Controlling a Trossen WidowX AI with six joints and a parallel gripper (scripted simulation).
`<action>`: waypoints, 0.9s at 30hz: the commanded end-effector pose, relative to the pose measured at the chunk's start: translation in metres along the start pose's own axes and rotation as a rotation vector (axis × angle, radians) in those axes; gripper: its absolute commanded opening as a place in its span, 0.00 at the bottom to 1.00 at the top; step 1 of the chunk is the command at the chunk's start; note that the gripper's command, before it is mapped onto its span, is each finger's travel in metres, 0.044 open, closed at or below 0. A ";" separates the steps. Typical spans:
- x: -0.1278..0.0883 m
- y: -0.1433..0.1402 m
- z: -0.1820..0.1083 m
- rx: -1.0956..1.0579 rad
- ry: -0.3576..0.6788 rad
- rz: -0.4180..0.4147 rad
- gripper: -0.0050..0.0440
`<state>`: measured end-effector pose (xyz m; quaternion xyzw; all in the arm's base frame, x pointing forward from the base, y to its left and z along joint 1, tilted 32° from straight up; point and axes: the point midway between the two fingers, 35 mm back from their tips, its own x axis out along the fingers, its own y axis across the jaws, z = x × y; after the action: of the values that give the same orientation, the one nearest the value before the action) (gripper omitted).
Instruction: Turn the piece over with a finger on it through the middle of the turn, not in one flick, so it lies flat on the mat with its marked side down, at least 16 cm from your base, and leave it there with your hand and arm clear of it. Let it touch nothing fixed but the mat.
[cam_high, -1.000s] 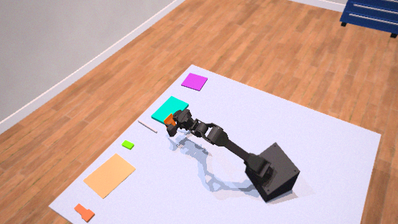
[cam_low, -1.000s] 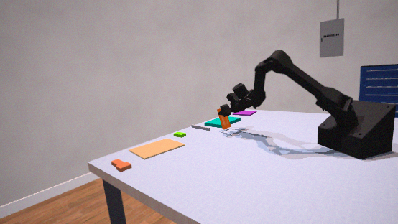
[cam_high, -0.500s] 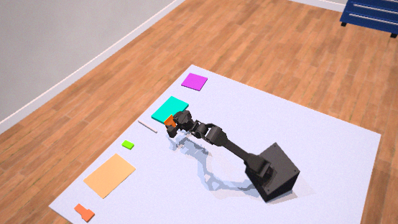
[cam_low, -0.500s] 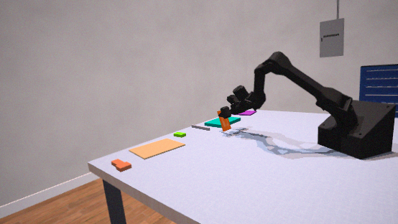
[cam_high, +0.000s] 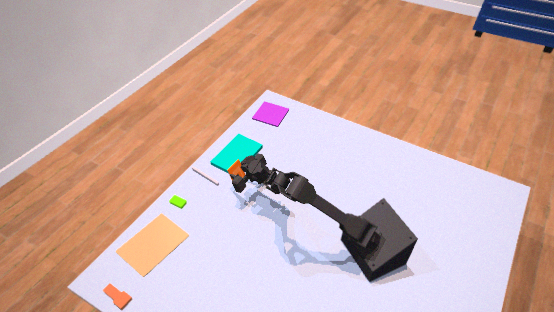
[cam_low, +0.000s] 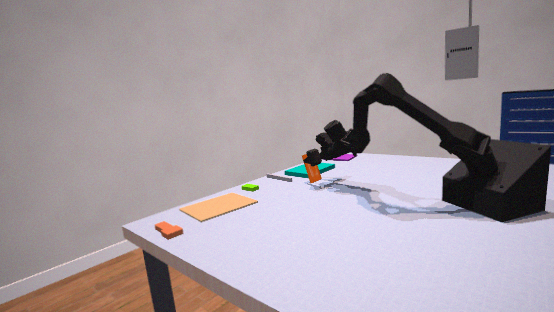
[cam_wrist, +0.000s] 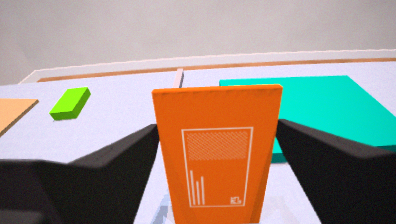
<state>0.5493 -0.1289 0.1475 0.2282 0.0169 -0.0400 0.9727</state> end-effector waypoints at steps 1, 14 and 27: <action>-0.004 0.000 -0.004 0.004 0.010 -0.002 0.10; -0.014 0.000 -0.005 0.013 0.026 -0.004 0.10; -0.022 0.000 -0.008 0.013 0.026 -0.005 0.10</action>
<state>0.5319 -0.1265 0.1454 0.2305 0.0223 -0.0414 0.9719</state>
